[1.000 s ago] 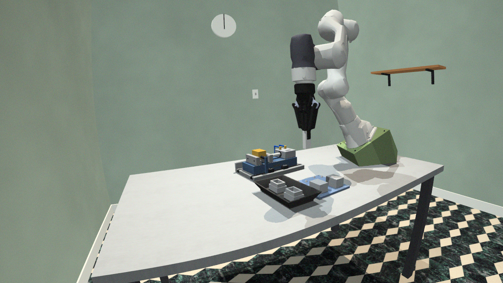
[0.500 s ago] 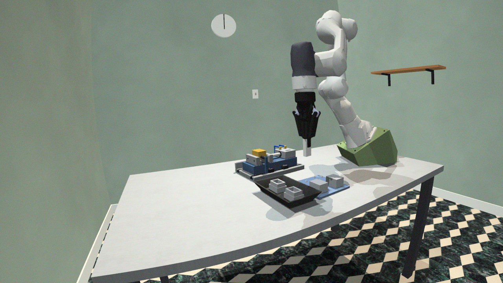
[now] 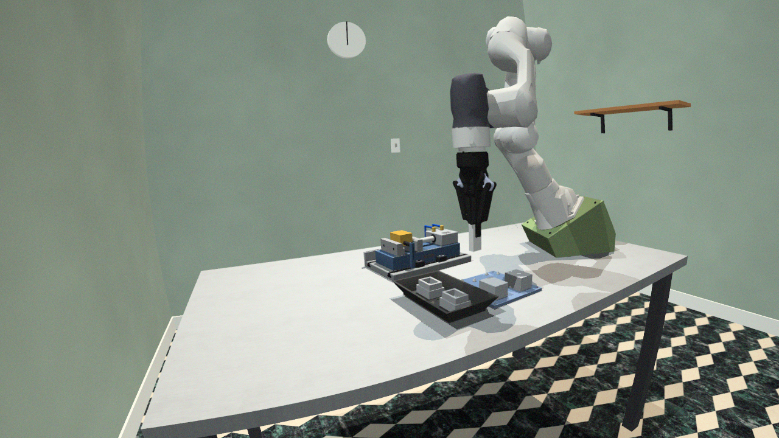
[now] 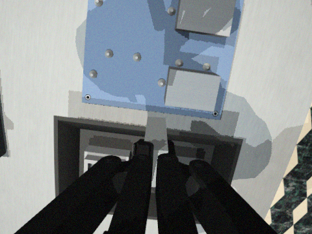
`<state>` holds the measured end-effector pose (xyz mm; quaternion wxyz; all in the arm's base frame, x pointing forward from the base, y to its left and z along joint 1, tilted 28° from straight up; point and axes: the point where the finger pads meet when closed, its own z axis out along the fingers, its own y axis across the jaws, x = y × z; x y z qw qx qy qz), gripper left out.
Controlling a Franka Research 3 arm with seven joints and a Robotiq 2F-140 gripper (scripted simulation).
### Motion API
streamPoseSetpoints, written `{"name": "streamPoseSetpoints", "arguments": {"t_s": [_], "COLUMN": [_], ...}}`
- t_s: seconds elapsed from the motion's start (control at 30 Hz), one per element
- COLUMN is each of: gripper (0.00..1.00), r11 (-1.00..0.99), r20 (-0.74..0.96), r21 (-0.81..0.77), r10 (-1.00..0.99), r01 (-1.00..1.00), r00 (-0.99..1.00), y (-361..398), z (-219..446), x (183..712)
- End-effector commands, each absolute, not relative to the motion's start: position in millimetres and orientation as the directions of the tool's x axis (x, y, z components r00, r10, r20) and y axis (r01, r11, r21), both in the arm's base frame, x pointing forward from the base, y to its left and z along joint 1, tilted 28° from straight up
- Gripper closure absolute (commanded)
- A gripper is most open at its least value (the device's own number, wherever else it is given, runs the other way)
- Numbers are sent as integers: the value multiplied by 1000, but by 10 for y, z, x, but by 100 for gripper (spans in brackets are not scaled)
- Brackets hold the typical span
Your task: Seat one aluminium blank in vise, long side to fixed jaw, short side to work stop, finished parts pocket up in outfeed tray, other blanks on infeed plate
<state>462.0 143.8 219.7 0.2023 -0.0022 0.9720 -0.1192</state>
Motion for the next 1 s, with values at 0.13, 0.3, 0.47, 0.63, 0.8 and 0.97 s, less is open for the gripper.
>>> {"name": "streamPoseSetpoints", "arguments": {"t_s": [0.13,0.3,0.47,0.63,0.8,0.97], "gripper": [100,100,100,100,100,100], "r11": [973,973,973,973,973,973], "r20": [-404,-404,-404,-404,-404,-404], "r21": [-226,-226,-226,-226,-226,-226], "r10": [-48,-48,-48,-48,-48,-48], "r01": [49,49,49,49,49,49], "r00": [-913,-913,-913,-913,-913,-913], "y": [1439,1435,1434,1434,1434,1434], "z": [2168,2153,2151,2151,2151,2151], "x": [4673,4680,4681,4681,4681,4681]}}
